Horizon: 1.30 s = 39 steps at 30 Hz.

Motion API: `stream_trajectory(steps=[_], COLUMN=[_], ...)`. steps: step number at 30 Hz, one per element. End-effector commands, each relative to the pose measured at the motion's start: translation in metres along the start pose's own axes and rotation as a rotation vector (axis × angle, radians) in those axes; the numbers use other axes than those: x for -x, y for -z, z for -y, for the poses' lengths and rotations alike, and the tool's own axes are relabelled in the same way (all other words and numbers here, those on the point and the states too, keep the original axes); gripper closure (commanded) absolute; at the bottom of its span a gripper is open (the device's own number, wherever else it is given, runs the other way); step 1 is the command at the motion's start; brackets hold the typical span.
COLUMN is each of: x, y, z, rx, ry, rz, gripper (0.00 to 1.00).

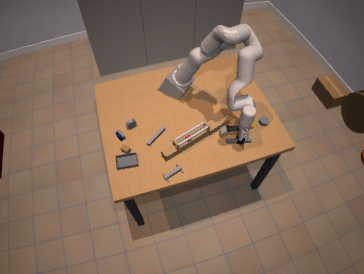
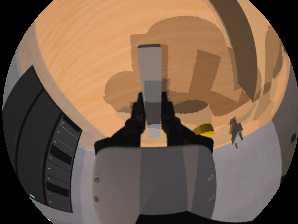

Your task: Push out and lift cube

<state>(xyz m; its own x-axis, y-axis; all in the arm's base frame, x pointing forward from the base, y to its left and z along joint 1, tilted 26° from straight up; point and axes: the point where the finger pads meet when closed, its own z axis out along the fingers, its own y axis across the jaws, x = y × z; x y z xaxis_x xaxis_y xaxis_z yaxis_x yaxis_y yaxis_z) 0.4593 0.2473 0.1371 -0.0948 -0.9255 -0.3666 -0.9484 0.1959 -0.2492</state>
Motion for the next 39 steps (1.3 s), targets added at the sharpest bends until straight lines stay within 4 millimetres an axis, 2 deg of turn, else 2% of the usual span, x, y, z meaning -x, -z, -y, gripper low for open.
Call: stream_trajectory(steps=[1,31,35,39], x=[0.001,0.001,0.001,0.001], y=[0.001,0.002,0.009,0.044], z=[0.001,0.001,0.001,0.001], rx=[-0.003,-0.003,-0.003,-0.003], ry=[0.000,0.000,0.000,0.000], rz=[0.002,0.002,0.002,0.002], gripper=[1.00,1.00,1.00,1.00])
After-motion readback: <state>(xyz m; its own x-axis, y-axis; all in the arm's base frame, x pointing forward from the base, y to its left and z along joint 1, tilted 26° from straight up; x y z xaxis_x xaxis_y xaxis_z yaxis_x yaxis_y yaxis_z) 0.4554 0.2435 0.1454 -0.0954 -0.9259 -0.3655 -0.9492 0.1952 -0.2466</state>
